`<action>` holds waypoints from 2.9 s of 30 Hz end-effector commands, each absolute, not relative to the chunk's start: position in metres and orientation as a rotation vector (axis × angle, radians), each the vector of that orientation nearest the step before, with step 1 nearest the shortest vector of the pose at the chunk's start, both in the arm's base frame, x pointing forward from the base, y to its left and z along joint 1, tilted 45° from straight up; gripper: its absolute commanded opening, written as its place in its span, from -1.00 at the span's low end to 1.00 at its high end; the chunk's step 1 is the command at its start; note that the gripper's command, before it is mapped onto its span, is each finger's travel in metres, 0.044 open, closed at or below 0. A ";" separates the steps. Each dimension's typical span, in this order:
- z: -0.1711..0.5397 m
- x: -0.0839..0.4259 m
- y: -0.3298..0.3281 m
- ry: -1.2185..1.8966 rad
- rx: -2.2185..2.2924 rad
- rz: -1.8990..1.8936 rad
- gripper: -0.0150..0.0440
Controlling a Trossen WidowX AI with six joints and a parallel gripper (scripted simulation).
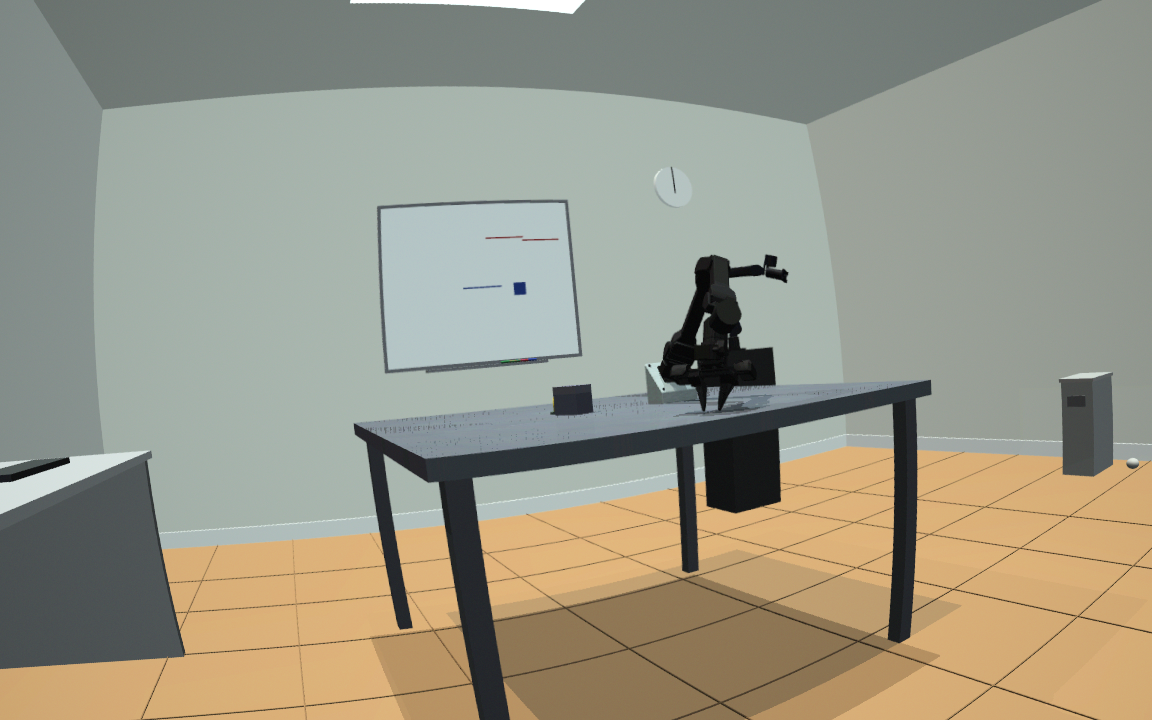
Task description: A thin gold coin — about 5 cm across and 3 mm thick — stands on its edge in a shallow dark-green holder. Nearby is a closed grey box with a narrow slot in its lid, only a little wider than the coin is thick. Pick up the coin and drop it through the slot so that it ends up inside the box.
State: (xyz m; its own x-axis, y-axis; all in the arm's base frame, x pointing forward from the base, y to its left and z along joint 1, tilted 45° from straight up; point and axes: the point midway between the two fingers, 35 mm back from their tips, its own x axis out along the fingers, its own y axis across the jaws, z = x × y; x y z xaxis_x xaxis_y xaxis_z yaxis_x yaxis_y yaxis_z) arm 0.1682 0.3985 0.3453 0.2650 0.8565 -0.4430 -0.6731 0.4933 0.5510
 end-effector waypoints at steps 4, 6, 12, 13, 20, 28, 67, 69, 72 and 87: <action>0.293 0.259 0.357 0.750 -0.036 0.946 0.05; 0.284 0.272 0.348 0.760 -0.078 0.929 0.05; 0.248 0.322 0.303 0.844 -0.119 0.799 0.05; 0.241 0.329 0.296 0.856 -0.145 0.796 0.05; 0.174 0.378 0.221 0.982 -0.344 0.808 0.05; 0.097 0.403 0.108 1.130 -0.460 0.932 0.05; -0.047 0.331 -0.065 0.961 -0.270 1.305 0.05; -0.050 0.331 -0.062 0.961 -0.270 1.305 0.05; -0.050 0.331 -0.062 0.961 -0.270 1.305 0.05; -0.066 0.331 -0.047 0.960 -0.270 1.305 0.05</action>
State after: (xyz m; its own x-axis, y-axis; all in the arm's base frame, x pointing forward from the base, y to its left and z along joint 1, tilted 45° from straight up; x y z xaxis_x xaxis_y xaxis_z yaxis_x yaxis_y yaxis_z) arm 0.3351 -0.0532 -0.0589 -0.0311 0.6815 -0.7312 -0.9017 0.2966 0.3148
